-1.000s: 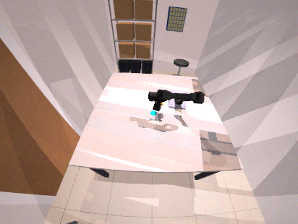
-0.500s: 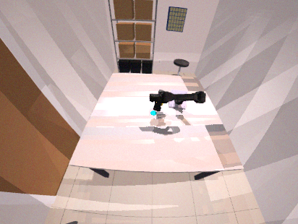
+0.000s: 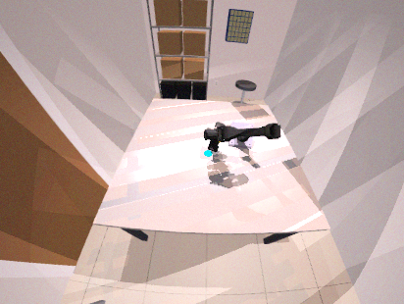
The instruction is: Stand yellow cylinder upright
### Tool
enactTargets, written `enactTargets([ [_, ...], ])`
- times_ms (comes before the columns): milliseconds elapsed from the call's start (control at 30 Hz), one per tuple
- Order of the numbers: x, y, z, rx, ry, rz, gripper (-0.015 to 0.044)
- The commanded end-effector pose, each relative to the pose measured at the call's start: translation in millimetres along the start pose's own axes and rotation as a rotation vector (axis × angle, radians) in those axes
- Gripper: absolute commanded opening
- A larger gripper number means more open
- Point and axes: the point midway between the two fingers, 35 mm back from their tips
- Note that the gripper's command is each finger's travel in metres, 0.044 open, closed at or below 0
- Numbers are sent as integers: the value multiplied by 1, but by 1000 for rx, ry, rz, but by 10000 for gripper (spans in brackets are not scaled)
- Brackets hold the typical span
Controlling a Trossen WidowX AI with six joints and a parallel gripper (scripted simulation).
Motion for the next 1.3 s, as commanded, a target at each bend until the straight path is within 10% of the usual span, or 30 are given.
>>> enactTargets([
  [0, 1, 1, -1, 6, 16, -26, 105],
  [1267, -1, -3, -1, 46, 81, -245, 105],
])
Point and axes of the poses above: the point midway between the two fingers, 35 mm back from their tips, its own x axis out along the fingers, its own z axis across the jaws, y = z × x, and after that the axes turned 3 degrees about -x, right-handed
